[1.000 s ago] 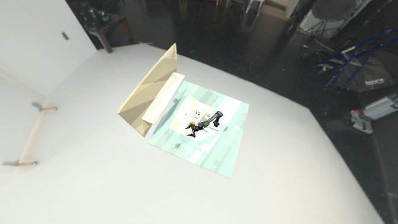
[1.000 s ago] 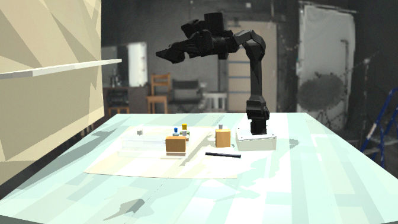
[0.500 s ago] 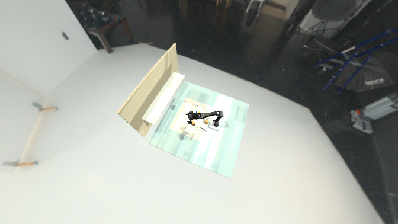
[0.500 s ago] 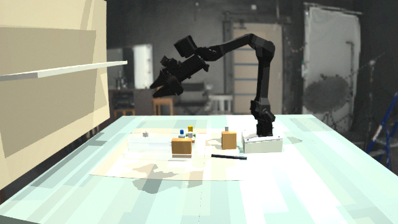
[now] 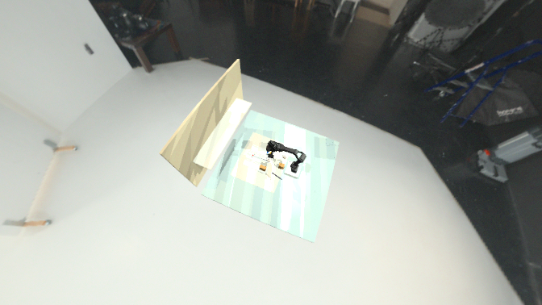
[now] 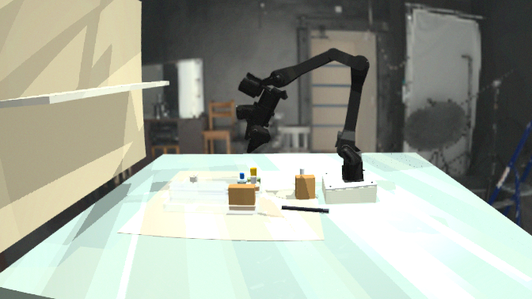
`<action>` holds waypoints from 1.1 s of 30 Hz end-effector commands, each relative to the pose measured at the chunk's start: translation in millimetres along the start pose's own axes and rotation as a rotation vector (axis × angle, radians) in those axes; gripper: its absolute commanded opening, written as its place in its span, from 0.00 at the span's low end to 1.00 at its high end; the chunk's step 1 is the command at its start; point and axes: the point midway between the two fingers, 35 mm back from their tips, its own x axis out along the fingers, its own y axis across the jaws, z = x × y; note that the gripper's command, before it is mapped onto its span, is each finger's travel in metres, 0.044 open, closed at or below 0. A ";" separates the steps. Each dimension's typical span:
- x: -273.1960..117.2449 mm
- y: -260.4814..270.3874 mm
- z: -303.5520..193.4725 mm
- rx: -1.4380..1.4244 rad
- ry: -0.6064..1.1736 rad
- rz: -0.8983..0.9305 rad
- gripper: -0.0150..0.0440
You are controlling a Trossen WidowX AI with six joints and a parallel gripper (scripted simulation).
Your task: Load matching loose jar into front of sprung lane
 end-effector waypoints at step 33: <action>22.7 -11.6 -208.1 0.240 0.456 0.242 1.00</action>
